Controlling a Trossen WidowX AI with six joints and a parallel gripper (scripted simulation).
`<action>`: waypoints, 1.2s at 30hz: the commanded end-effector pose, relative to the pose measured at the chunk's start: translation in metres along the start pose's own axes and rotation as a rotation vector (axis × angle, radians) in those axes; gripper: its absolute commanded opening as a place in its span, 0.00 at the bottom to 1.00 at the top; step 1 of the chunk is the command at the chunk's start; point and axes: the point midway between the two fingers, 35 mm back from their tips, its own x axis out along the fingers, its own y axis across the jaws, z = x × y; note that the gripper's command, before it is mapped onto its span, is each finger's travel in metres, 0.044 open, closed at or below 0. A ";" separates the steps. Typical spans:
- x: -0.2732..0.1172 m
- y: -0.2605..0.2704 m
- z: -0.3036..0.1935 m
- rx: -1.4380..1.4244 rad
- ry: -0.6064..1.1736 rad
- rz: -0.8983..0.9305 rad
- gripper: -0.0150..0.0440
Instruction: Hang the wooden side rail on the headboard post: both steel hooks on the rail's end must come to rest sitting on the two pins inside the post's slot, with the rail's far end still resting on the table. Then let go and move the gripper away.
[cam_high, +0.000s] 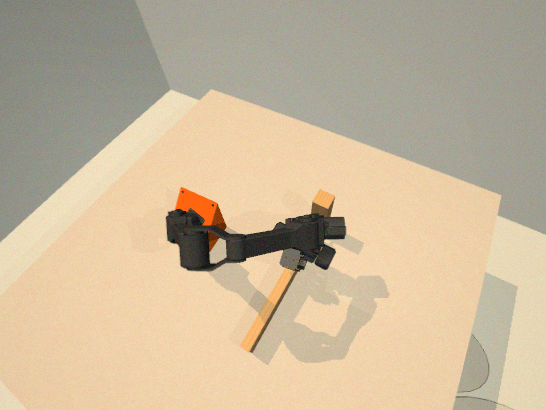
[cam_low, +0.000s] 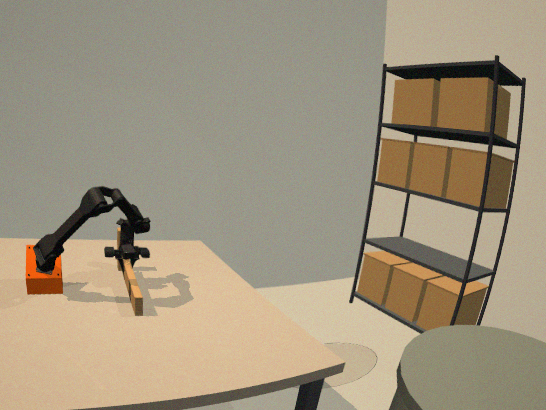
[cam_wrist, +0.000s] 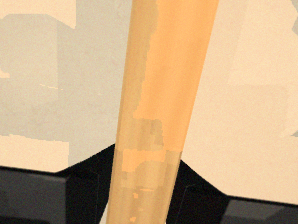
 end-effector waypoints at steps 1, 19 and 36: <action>-0.004 0.001 -0.004 -0.003 0.005 0.011 0.25; -0.004 0.000 -0.006 -0.003 0.005 0.011 0.25; -0.005 0.001 -0.007 -0.003 0.005 0.011 0.25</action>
